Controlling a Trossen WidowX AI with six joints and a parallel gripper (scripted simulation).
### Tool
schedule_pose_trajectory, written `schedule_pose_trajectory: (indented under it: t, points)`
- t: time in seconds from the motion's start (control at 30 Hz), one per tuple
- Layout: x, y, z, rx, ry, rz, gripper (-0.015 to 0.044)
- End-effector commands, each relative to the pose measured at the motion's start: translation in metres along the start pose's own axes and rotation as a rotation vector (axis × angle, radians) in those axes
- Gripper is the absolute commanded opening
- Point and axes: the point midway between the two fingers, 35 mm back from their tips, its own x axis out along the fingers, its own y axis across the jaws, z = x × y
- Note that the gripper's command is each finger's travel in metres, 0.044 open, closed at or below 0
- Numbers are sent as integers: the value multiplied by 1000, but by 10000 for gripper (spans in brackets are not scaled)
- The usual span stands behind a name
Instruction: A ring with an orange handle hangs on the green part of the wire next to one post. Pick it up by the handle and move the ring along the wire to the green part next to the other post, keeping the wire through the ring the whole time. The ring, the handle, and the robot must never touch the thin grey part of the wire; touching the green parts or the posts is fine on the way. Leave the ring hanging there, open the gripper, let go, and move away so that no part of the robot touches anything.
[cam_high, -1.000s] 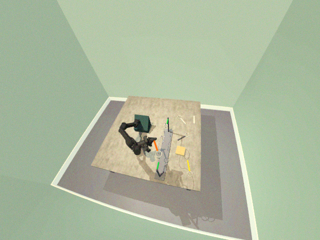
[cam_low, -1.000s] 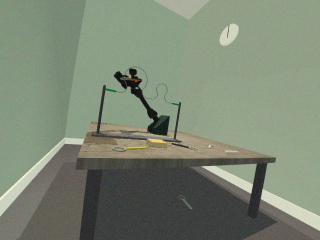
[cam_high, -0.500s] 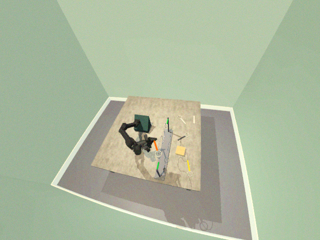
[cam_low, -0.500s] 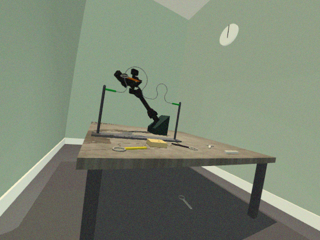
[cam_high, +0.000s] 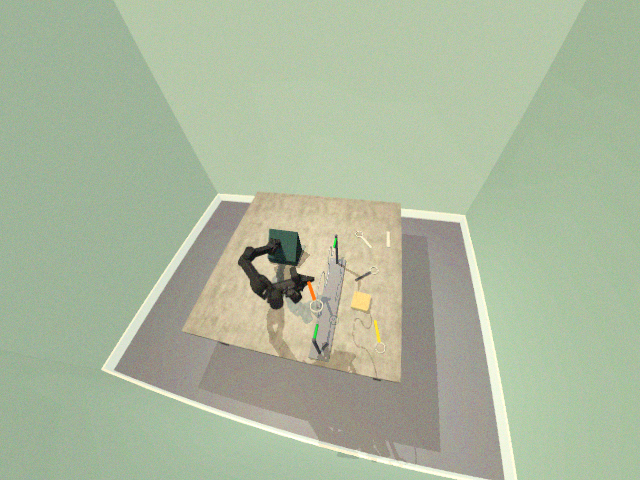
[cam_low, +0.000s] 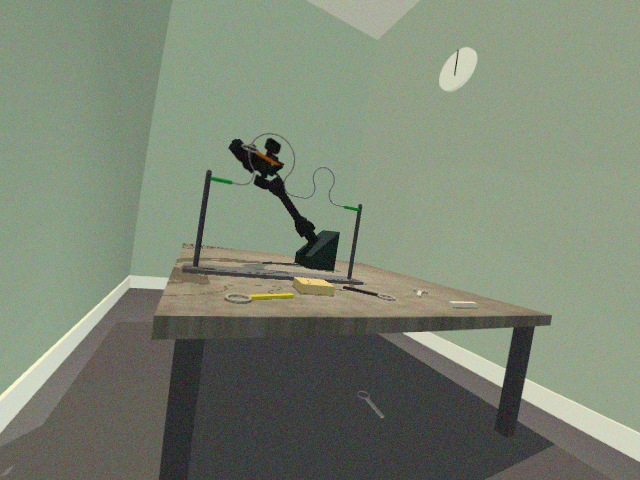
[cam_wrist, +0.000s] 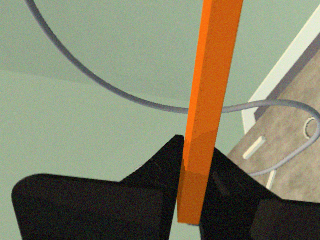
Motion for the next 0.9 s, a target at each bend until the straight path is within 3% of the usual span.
schedule_pose_trajectory:
  t: [0.0, 0.87]
  points:
    - [1, -2, 1, -49, -2, -30, -150]
    - [0, -14, 3, -329, -9, -204, -150]
